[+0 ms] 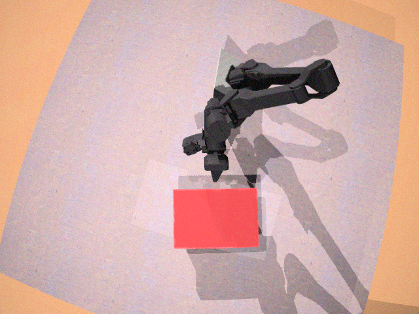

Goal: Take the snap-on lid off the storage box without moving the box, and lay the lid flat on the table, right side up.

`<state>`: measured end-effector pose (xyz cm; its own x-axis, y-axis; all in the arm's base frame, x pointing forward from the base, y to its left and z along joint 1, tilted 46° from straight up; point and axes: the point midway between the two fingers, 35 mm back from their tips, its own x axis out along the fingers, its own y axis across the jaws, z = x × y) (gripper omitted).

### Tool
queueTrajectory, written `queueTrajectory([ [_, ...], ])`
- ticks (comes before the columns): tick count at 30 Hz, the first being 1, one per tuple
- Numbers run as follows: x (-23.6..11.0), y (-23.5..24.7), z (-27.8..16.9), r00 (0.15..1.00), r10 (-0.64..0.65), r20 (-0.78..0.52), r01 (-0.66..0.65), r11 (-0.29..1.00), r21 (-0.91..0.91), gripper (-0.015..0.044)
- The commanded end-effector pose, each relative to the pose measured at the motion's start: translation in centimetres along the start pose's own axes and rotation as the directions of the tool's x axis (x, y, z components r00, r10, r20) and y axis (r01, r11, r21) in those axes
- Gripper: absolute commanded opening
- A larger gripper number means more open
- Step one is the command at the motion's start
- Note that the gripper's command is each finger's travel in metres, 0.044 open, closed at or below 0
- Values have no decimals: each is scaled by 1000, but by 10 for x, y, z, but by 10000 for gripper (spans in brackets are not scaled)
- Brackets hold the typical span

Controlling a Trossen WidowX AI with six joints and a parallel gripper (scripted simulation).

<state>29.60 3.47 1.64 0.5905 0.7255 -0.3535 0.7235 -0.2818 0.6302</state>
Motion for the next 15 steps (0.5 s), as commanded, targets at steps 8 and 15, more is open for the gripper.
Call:
queueTrajectory([
  [8, 18, -1, 1, 1000, -7, 6, 7, 1000, 5, 235],
  [15, 30, -1, 1, 1000, -6, 6, 6, 1000, 5, 235],
])
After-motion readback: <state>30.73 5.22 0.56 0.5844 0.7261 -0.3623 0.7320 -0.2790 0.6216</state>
